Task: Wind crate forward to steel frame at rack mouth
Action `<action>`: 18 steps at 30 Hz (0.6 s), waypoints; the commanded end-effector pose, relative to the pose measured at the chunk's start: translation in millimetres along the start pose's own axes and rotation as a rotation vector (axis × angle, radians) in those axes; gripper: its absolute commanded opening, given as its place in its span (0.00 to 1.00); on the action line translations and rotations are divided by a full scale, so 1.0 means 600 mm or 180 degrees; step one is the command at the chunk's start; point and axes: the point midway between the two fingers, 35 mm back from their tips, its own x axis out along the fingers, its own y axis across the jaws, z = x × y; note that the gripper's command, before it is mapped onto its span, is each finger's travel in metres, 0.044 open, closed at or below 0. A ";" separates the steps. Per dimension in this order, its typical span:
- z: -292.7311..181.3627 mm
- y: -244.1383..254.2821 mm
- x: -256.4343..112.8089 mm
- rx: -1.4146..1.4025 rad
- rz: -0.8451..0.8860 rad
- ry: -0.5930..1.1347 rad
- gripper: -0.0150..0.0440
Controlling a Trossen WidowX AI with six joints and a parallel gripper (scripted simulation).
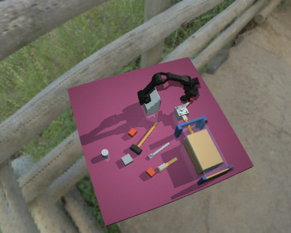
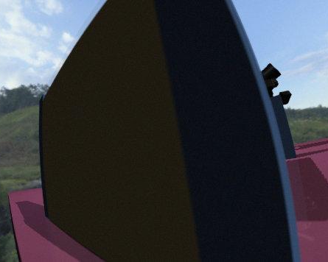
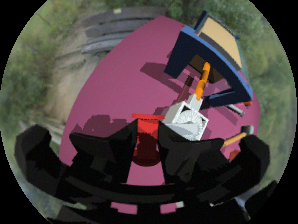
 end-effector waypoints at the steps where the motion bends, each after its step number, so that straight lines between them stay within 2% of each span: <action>1: -0.025 0.000 -0.002 -0.0056 0.0003 0.0081 0.25; 18: -0.055 -0.008 -0.017 -0.0060 0.0003 0.0086 0.25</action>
